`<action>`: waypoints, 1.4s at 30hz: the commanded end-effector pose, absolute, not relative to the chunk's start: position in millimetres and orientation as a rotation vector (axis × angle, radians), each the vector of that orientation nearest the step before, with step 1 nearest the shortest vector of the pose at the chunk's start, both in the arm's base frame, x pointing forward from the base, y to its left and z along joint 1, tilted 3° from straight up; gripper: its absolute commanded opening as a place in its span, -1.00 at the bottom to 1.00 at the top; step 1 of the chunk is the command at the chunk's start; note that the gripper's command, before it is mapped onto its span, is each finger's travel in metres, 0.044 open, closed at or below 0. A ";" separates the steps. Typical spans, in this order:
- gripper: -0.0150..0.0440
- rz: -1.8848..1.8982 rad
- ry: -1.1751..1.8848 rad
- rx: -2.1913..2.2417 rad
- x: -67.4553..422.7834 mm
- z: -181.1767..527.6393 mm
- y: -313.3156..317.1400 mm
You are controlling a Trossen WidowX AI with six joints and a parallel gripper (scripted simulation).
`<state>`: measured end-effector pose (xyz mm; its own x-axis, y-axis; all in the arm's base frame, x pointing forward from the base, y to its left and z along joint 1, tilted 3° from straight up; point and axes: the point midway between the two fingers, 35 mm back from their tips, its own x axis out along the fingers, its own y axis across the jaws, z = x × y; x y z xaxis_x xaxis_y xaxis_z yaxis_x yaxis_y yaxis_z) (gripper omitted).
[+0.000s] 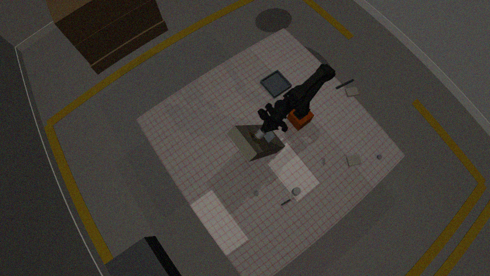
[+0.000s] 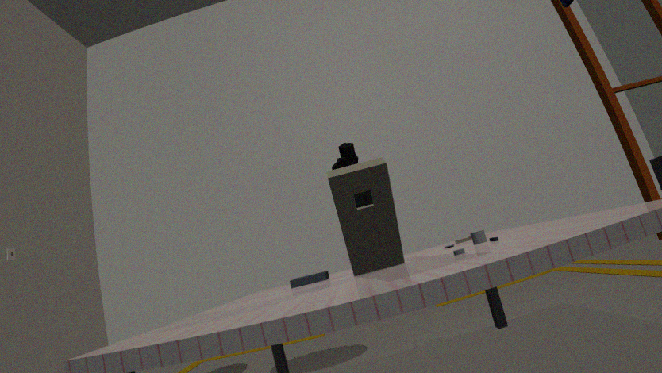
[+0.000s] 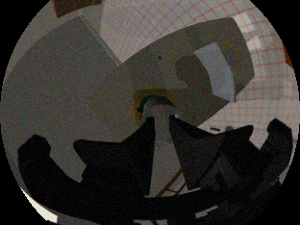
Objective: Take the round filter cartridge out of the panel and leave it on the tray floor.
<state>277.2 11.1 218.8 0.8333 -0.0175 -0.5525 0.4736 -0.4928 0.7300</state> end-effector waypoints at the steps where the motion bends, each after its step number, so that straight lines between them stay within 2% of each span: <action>1: -0.49 -0.591 0.326 2.004 270.3 230.2 11.1; 16: -0.49 -0.591 0.326 2.004 269.2 228.2 11.0; 39: -0.49 -0.593 0.328 2.003 237.1 159.2 8.2; 42: -0.22 -0.607 0.340 2.005 239.1 162.9 9.1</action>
<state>238.0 9.0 160.4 0.8339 -0.0133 -0.5518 0.4773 -0.4844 0.7332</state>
